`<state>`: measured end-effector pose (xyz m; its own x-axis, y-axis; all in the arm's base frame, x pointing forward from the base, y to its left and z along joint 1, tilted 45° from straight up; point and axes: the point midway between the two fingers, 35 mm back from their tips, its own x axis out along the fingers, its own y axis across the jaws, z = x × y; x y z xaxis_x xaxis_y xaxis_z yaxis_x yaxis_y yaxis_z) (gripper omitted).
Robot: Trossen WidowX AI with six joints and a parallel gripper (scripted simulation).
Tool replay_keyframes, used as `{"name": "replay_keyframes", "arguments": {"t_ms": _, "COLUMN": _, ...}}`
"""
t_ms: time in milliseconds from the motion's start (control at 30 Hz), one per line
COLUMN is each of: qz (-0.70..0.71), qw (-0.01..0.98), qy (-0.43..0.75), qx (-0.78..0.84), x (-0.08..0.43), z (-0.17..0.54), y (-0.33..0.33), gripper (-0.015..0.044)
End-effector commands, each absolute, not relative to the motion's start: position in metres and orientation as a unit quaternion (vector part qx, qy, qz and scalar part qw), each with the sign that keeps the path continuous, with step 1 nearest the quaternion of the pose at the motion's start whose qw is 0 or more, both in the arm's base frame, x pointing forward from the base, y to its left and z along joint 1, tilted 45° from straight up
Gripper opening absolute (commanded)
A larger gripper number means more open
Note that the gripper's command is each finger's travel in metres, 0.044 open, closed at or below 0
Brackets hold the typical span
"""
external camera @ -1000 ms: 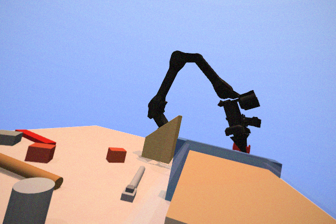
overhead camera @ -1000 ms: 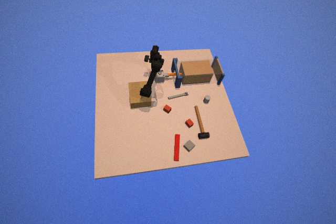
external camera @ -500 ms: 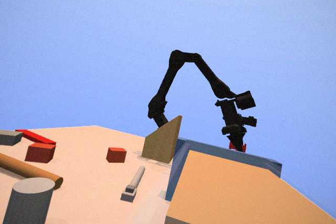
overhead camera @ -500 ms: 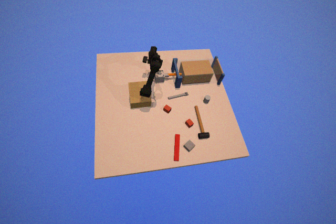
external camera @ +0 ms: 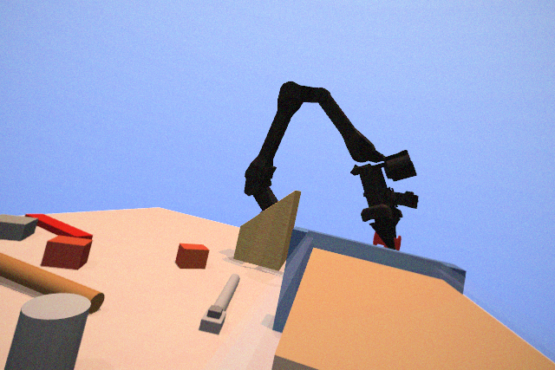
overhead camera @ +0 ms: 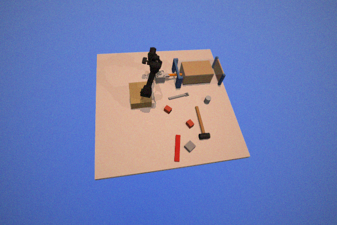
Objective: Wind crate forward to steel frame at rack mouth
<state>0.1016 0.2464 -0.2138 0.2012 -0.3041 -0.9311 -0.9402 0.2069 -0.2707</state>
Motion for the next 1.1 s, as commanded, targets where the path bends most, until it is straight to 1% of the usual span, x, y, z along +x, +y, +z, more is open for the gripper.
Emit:
{"name": "replay_keyframes", "arguments": {"t_ms": 0, "qz": 0.292, "qw": 0.532, "qy": 0.567, "qx": -0.557, "x": 0.095, "z": -0.21, "y": 0.237, "gripper": 0.0}}
{"name": "replay_keyframes", "arguments": {"t_ms": 1067, "qz": 0.292, "qw": 0.531, "qy": 0.568, "qx": -0.558, "x": 0.08, "z": -0.191, "y": 0.215, "gripper": 0.0}}
